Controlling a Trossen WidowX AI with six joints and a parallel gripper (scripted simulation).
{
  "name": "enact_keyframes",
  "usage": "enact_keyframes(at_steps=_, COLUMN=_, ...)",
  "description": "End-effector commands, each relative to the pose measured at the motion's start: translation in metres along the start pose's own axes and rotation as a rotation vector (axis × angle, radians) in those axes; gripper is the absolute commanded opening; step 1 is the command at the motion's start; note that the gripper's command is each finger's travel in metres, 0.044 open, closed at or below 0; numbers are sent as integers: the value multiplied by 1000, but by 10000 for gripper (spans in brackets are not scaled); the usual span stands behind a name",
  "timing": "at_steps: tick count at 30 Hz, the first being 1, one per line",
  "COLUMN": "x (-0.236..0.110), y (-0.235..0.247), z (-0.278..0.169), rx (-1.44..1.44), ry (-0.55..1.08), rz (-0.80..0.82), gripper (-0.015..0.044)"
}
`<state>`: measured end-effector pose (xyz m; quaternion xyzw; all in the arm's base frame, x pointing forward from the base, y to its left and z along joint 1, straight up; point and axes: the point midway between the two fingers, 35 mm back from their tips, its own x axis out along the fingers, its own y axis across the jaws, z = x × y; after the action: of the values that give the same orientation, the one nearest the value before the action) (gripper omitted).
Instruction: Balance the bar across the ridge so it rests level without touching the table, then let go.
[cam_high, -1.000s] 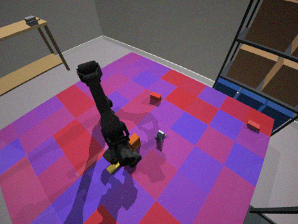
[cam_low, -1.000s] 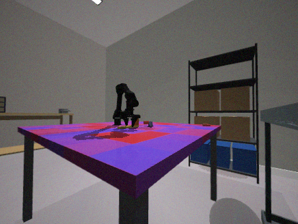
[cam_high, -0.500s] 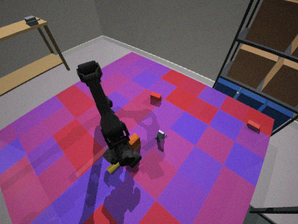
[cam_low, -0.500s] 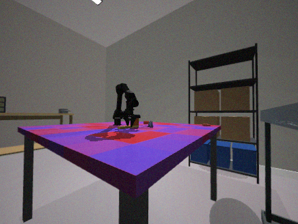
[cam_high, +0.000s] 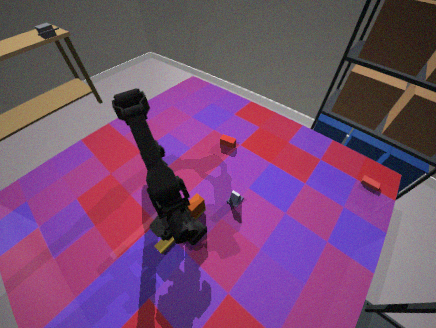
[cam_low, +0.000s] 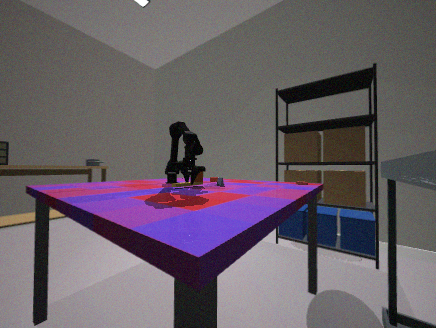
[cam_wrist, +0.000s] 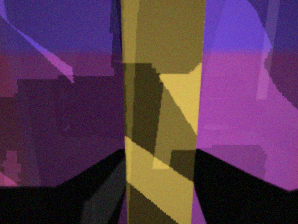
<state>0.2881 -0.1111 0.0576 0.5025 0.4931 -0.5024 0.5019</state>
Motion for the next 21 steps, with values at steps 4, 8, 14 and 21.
enact_keyframes(at_steps=4, x=-21, y=4, z=1, rx=-2, ry=-3, rz=14, gripper=0)
enact_keyframes(at_steps=8, x=-32, y=4, z=1, rx=-2, ry=-3, rz=14, gripper=0)
enact_keyframes(at_steps=14, x=-47, y=4, z=1, rx=-3, ry=-2, rz=15, gripper=0)
enact_keyframes(at_steps=21, x=-65, y=3, z=1, rx=-4, ry=-2, rz=15, gripper=0)
